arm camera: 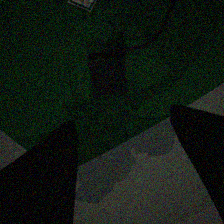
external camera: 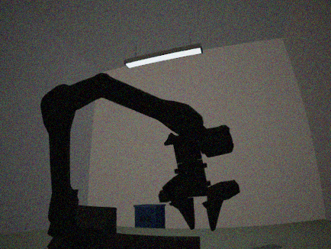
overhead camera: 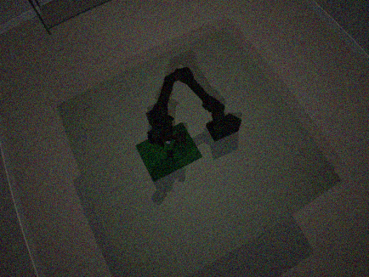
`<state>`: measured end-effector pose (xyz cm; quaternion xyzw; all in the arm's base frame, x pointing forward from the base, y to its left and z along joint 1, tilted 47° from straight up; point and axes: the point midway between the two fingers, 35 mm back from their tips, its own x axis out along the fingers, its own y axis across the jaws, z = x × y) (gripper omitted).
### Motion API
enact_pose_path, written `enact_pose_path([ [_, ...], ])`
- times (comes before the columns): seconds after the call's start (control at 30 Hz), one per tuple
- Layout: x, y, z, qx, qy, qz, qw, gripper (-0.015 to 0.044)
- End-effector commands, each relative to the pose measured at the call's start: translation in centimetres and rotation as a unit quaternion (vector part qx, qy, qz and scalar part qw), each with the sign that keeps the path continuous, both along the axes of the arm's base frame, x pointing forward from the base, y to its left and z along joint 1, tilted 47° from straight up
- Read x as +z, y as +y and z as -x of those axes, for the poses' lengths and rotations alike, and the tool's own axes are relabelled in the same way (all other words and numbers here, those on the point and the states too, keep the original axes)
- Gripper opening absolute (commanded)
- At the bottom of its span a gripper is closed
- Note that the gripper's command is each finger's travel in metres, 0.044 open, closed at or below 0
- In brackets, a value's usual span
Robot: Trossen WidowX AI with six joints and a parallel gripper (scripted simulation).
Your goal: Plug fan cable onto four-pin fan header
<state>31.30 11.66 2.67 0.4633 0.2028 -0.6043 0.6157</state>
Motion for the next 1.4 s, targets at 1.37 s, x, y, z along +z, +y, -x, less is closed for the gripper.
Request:
enact_pose_path([
  [1.37, -5.5, -5.7, -1.1, -0.002, -0.006, -0.014, 1.000, 0.0210],
])
